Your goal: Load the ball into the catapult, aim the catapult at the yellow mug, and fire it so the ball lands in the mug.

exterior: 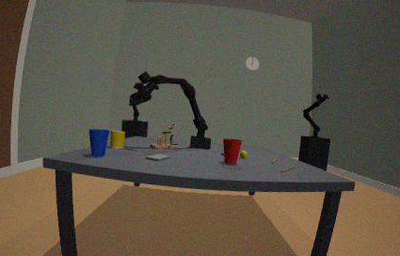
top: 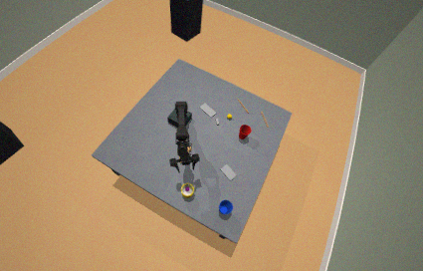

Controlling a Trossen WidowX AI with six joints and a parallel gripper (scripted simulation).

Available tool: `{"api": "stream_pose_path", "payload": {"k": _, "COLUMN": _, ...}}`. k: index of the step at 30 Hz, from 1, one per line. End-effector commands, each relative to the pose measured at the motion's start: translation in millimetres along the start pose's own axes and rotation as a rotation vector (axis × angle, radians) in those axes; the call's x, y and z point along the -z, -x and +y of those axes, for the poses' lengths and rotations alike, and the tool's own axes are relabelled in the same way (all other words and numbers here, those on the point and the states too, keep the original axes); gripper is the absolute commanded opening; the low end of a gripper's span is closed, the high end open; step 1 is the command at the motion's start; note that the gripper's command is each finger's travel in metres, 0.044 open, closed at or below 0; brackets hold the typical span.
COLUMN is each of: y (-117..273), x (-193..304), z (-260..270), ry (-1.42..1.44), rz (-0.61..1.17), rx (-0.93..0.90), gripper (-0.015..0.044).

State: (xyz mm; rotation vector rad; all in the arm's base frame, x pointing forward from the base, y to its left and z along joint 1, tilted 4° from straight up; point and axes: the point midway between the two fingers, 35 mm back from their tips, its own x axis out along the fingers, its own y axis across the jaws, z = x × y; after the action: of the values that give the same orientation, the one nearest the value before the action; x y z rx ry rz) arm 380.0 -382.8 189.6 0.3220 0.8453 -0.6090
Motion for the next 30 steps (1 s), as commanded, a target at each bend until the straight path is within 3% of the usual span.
{"api": "stream_pose_path", "payload": {"k": 1, "y": 3.7, "x": -5.6, "z": -5.4, "ry": -0.024, "rz": -0.026, "rx": -0.006, "gripper": 0.044}}
{"api": "stream_pose_path", "payload": {"k": 30, "y": 3.3, "x": -4.7, "z": -5.8, "ry": -0.019, "rz": -0.022, "rx": -0.003, "gripper": 0.044}}
